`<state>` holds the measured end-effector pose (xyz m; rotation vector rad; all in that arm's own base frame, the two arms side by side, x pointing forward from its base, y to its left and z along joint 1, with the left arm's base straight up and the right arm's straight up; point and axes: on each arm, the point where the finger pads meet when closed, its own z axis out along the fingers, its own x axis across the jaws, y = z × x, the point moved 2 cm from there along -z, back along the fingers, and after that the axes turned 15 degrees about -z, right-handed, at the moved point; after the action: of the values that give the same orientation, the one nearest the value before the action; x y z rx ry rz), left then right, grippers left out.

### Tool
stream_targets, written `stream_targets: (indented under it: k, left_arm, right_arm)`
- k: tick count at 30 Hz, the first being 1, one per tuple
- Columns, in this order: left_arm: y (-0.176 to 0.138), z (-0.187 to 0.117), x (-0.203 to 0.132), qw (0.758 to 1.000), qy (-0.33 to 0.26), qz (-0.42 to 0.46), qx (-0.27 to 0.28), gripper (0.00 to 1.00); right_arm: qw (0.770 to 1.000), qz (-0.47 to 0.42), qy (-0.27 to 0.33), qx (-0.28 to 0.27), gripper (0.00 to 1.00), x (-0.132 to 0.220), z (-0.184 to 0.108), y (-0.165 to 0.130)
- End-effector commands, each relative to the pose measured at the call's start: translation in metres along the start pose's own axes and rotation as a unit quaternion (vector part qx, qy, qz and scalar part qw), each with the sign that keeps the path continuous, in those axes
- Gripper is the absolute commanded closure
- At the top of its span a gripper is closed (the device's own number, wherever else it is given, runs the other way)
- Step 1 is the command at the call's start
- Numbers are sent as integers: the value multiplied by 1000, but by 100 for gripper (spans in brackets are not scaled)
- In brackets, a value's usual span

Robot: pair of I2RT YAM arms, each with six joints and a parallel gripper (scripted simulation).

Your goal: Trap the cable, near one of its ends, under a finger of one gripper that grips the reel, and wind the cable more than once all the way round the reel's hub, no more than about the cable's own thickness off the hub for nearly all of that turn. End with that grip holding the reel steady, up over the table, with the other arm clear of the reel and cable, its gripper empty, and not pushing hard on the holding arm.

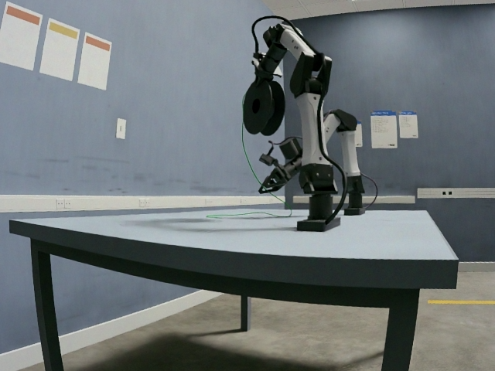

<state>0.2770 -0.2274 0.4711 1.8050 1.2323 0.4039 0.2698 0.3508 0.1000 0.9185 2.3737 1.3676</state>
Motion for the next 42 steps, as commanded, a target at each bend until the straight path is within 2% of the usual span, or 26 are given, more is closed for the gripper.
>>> stream_targets:
  k: [1, 4, 19, 21, 34, 38, 39, 42]
  left_arm:
    - [17, -7, -8, 999, -14, -9, -38, 100]
    - [17, -7, -8, 999, -14, -9, -38, 100]
    - [17, -7, -8, 999, -14, -9, -38, 100]
    - [17, -7, -8, 999, -14, -9, -38, 100]
    - [17, -7, -8, 999, -14, -9, -38, 100]
    - [17, -7, -8, 999, -14, -9, -38, 100]
    - [17, -7, -8, 999, -14, -9, -38, 100]
    - [17, -7, -8, 999, -14, -9, -38, 100]
  right_arm:
    - [1000, 3, 1, -19, 36, 2, -3, 9]
    - [1000, 3, 1, -19, 38, 2, -3, 9]
    - [1000, 3, 1, -19, 71, 2, -3, 9]
    - [1000, 3, 1, -19, 71, 2, -3, 9]
    - [1000, 3, 1, -19, 100, 2, -3, 9]
    - [1000, 3, 1, -18, 100, 2, -4, 7]
    - [1000, 3, 2, -30, 100, 3, -5, 17]
    - [999, 3, 2, -35, 100, 3, -7, 22]
